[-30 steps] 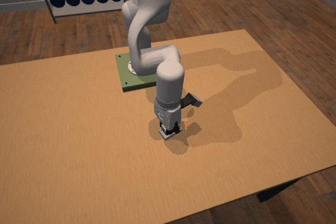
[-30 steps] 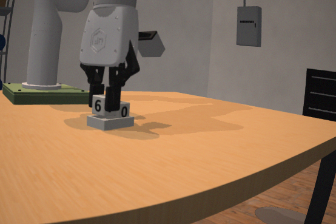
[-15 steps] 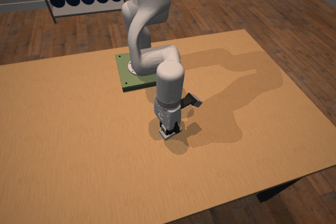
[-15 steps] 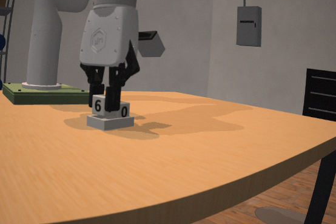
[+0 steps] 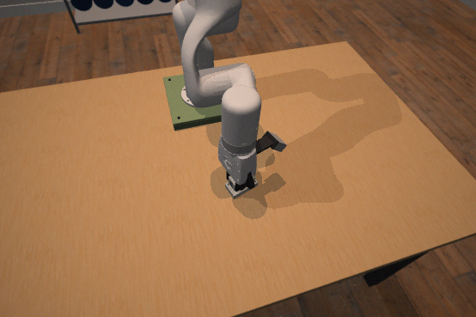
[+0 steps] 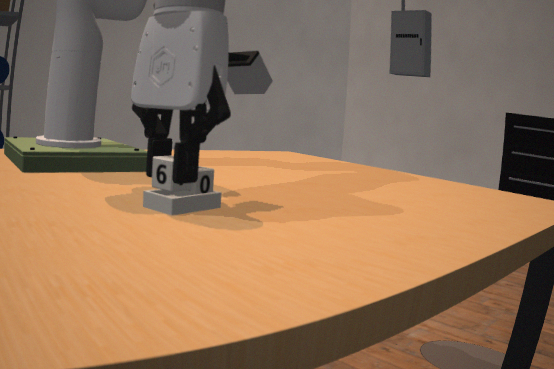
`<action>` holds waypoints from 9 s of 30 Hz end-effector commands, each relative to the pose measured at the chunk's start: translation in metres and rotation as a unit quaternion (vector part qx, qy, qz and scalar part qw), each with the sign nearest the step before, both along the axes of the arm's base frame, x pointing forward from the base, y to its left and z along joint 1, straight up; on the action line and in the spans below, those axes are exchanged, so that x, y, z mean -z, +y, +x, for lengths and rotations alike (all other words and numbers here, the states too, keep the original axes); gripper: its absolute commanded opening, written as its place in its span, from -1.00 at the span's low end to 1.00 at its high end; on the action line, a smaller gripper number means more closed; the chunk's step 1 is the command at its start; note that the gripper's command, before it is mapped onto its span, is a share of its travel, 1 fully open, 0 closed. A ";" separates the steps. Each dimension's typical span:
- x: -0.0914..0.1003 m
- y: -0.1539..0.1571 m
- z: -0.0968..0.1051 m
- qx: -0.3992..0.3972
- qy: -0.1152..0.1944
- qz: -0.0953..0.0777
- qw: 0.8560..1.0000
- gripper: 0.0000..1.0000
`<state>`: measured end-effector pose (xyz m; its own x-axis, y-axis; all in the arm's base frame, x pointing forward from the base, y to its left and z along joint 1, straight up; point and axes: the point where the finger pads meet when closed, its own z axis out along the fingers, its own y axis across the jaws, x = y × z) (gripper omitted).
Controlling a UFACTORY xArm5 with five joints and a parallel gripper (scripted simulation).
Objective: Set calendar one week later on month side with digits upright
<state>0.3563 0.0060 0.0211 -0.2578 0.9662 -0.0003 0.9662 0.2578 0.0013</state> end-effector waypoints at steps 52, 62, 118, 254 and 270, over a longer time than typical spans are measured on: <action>0.009 0.000 0.001 0.000 -0.002 0.000 1.000 -0.43; 0.009 0.000 0.001 0.000 -0.002 0.000 1.000 -0.43; 0.009 0.000 0.001 0.000 -0.002 0.000 1.000 -0.43; -0.149 0.000 0.000 0.000 -0.002 0.000 1.000 1.00; -0.149 0.000 0.000 0.000 -0.002 0.000 1.000 1.00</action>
<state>0.3555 0.0058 0.1688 -0.2581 0.9661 -0.0003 0.9661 0.2581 0.0011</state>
